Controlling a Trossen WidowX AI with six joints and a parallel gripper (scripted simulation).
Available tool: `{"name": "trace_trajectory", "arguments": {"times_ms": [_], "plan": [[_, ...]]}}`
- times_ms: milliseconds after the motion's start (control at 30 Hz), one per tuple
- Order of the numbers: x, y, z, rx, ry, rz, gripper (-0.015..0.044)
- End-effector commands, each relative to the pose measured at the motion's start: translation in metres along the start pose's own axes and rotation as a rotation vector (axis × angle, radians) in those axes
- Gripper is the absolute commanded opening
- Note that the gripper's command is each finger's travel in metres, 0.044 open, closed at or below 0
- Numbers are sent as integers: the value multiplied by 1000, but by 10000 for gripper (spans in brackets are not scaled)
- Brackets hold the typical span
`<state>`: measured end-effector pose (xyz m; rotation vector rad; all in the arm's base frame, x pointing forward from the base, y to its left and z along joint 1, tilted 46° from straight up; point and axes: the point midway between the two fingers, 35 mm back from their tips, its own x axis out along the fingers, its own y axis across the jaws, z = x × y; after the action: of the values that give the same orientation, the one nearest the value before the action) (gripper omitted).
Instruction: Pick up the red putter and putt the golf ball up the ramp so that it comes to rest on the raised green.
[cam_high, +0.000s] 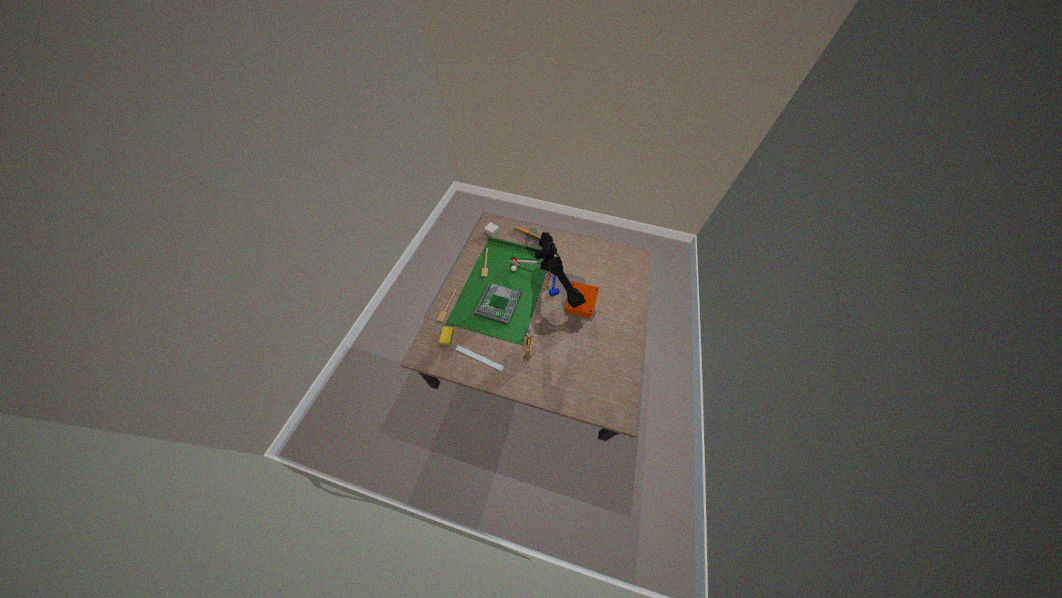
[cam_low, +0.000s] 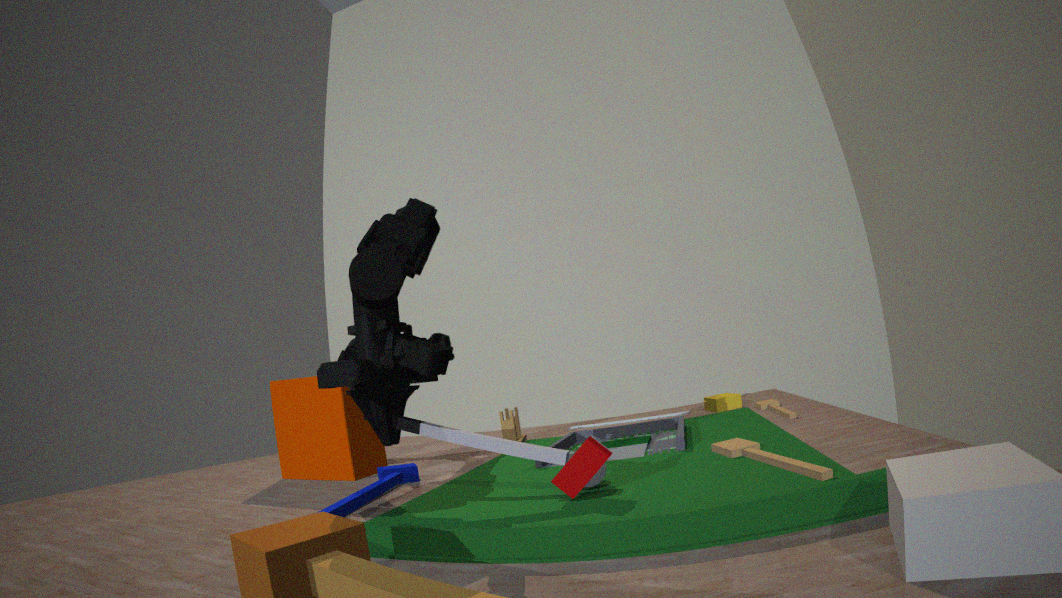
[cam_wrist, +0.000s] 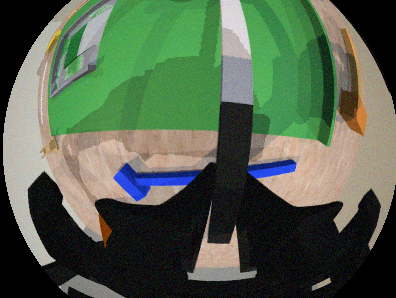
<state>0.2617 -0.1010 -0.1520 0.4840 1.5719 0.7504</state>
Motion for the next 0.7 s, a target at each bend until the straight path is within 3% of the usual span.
{"name": "trace_trajectory", "arguments": {"times_ms": [0,667], "plan": [[-1,0,0,0,-1,-1,0],[2,-30,0,6,-8,2,0]]}}
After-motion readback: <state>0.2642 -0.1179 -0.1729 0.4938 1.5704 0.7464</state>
